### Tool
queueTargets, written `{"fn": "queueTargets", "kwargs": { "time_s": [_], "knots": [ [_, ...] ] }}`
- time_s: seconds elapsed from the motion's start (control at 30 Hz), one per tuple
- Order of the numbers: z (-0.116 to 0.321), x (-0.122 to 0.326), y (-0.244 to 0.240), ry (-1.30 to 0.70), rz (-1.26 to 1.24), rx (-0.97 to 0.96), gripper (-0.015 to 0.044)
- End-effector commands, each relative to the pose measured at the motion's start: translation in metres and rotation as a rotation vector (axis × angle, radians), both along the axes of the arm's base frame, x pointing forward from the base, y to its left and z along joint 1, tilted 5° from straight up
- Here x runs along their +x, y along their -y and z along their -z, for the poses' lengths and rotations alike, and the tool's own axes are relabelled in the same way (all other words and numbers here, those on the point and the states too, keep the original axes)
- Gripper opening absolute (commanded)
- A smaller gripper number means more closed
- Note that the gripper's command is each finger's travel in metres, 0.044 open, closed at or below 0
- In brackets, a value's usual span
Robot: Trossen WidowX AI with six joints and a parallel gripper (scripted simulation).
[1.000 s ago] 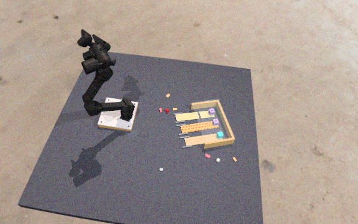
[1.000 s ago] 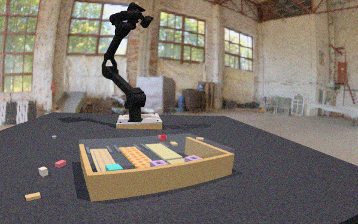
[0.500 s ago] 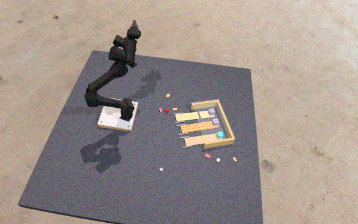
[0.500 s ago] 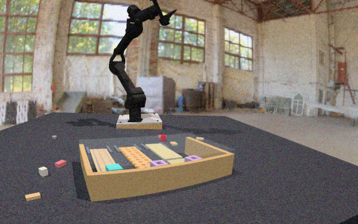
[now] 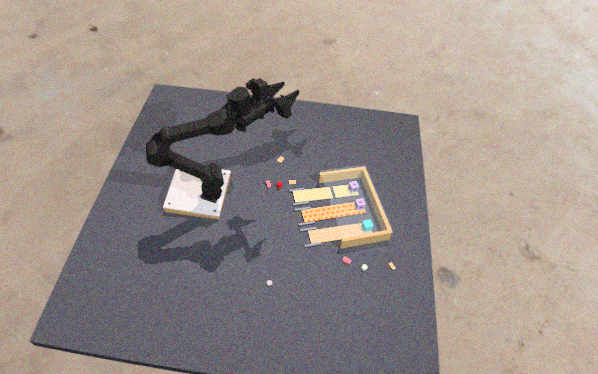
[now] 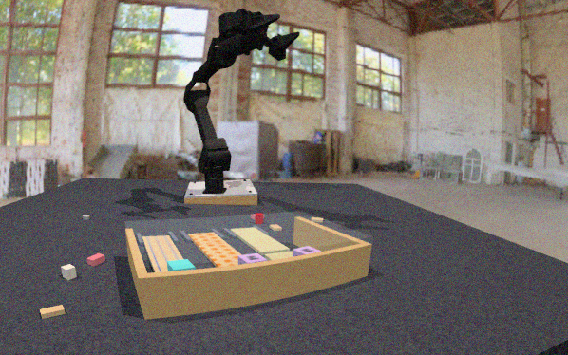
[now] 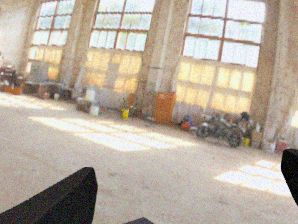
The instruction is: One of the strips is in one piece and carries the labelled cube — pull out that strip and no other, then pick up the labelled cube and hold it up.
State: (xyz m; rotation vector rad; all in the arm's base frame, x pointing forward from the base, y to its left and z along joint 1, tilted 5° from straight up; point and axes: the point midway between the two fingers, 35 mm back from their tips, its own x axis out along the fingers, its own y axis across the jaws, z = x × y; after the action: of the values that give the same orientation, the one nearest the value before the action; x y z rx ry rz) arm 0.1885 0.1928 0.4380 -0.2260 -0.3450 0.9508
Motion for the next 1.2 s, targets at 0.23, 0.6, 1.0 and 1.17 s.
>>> {"fn": "queueTargets", "kwargs": {
  "time_s": [0.23,0.6,1.0,1.17],
  "knots": [
    [0.143,0.088,0.058,-0.525,0.502,-0.099,0.0400],
    [0.229,0.100,0.118,-0.787,0.841,-0.173,0.0400],
    [0.229,0.100,0.118,-0.787,0.841,-0.173,0.0400],
    [0.229,0.100,0.118,-0.787,0.841,-0.173,0.0400]
  ]
}}
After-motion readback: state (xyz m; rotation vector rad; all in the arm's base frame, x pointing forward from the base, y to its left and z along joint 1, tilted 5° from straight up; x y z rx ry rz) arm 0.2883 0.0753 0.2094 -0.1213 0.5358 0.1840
